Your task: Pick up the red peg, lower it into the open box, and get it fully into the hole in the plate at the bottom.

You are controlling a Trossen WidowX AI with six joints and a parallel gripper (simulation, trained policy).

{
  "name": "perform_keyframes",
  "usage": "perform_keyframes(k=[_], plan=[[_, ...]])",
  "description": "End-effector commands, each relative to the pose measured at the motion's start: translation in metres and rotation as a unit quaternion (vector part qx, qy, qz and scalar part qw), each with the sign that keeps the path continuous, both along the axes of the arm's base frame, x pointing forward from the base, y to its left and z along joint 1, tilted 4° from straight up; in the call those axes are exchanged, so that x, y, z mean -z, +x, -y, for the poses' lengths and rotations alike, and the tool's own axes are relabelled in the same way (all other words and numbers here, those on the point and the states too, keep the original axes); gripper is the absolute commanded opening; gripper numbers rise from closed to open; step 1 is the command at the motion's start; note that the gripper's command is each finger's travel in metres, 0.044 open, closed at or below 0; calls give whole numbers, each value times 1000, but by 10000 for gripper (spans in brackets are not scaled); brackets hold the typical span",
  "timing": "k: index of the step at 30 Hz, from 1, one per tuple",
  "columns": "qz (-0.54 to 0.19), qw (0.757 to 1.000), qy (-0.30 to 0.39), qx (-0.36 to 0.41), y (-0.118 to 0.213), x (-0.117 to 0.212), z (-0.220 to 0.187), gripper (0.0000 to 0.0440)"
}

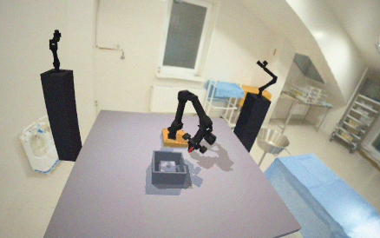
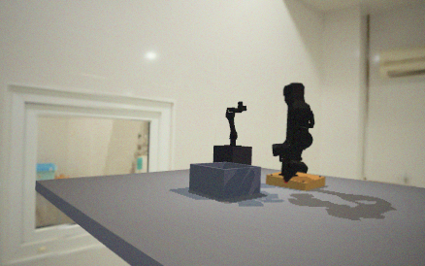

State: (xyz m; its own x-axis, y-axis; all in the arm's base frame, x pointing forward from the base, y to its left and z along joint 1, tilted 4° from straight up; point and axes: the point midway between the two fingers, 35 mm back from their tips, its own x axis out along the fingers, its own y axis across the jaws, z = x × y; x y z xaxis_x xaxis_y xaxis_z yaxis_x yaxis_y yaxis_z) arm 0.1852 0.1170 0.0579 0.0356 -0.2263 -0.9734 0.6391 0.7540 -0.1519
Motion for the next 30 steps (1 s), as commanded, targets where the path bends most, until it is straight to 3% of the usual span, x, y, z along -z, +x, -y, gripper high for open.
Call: perform_keyframes(k=[1,14,30], plan=[[24,1000,1,3,10,-24,4,0],[90,993,-12,71,47,-72,34,0],[132,980,-30,147,100,-82,92,0]])
